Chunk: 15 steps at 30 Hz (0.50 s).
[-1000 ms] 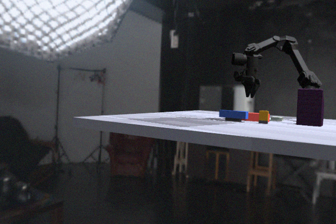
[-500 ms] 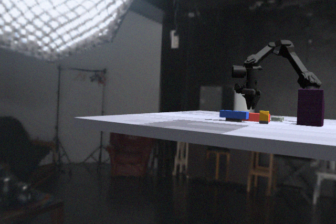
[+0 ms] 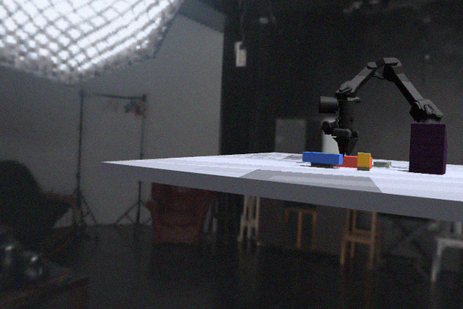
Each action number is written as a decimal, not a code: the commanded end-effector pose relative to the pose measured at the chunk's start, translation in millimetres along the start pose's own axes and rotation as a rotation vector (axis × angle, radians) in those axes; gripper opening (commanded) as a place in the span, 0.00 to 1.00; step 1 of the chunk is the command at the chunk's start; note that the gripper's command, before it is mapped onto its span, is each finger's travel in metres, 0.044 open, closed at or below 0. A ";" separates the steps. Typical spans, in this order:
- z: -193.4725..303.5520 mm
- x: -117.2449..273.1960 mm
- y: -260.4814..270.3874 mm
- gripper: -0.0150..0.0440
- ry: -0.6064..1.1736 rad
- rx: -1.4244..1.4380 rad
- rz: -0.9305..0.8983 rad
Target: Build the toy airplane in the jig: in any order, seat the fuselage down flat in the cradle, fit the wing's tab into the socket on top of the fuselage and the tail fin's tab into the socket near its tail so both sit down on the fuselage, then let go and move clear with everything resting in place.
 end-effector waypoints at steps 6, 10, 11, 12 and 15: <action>2.8 -16.1 -0.8 1.00 0.004 0.012 0.009; 3.1 -22.4 -1.2 1.00 0.004 0.012 0.010; 3.3 -23.9 -1.3 1.00 0.004 0.012 0.010; 3.4 -25.5 -1.4 1.00 0.004 0.011 0.010; 3.7 -29.0 -1.7 1.00 0.004 0.011 0.011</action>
Point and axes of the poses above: the point midway between the two fingers, 35 mm back from their tips, its own x axis back along the fingers, its own y axis across the jaws, z = x × y, the point moved 8 cm from there along x, back along the fingers, and after that the axes turned 15 degrees about -x, right-handed, at the moved point
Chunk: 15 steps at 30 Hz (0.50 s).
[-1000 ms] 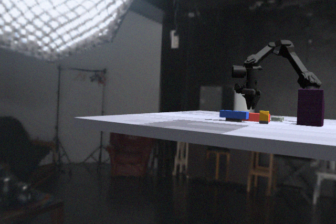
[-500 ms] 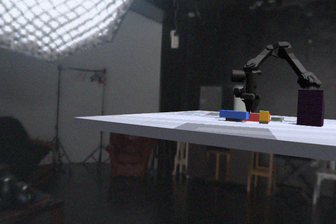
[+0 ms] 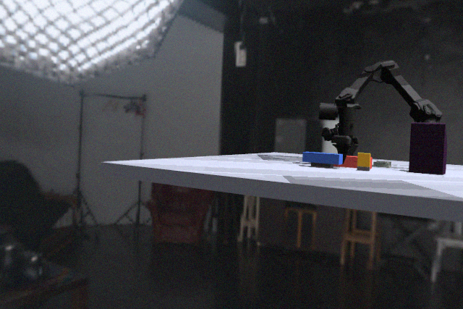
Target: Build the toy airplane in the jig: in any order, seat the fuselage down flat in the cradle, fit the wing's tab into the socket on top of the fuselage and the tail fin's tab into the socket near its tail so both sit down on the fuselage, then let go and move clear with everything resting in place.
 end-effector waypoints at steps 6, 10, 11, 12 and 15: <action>2.9 -5.6 -0.7 0.78 0.004 0.012 0.008; 2.9 -5.6 -0.7 0.60 0.004 0.012 0.008; 2.9 -5.6 -0.7 0.59 0.004 0.012 0.008; 2.9 -5.6 -0.7 0.58 0.004 0.012 0.008; 2.9 -5.6 -0.7 0.54 0.004 0.012 0.008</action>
Point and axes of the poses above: the point midway between the two fingers, 35 mm back from their tips, its own x axis back along the fingers, its own y axis across the jaws, z = x × y, the point moved 8 cm from there along x, back along the fingers, and after that the axes turned 15 degrees about -x, right-handed, at the moved point
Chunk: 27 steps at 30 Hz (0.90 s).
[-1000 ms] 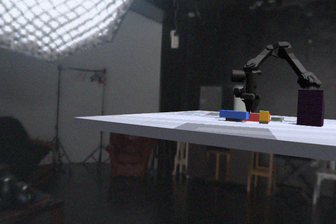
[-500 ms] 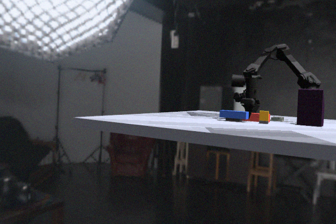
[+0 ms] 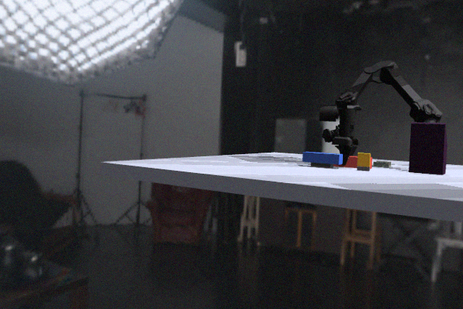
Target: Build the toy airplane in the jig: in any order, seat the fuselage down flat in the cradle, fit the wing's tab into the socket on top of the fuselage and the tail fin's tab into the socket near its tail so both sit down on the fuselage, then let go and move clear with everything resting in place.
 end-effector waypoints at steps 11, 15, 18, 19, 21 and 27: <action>-3.3 20.4 2.7 0.25 -0.002 0.007 -0.004; -4.3 30.1 3.5 0.25 0.000 0.015 -0.006; -4.8 35.5 3.9 0.25 0.000 0.015 -0.007; -5.1 38.2 4.1 0.25 0.000 0.015 -0.008; -5.5 43.8 4.5 0.25 0.000 0.015 -0.009; -6.1 61.9 5.1 0.25 0.000 0.014 -0.010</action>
Point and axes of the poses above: the point midway between the two fingers, 35 mm back from their tips, its own x axis back along the fingers, its own y axis across the jaws, z = x × y, the point moved 8 cm from there along x, back along the fingers, and after that the axes turned 15 degrees about -x, right-handed, at the moved point
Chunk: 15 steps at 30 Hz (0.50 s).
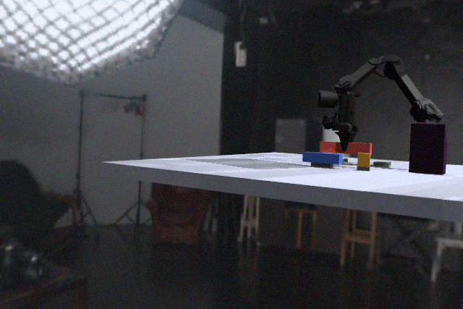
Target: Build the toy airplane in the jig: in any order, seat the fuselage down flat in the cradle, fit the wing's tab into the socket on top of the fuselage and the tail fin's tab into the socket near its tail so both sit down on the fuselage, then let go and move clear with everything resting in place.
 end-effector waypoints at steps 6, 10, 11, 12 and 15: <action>-2.3 30.7 0.5 0.25 -0.007 -0.014 -0.011; -1.4 43.4 0.0 0.25 -0.007 -0.015 -0.010; -1.0 46.6 -0.2 0.25 -0.007 -0.016 -0.010; -0.7 49.8 -0.4 0.25 -0.007 -0.016 -0.009; 0.5 59.4 -1.1 0.25 -0.007 -0.017 -0.008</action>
Point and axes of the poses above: the point midway between the two fingers, 35 mm back from their tips, its own x axis back along the fingers, its own y axis across the jaws, z = x × y, the point moved 8 cm from there along x, back along the fingers, and after that the axes turned 15 degrees about -x, right-handed, at the moved point
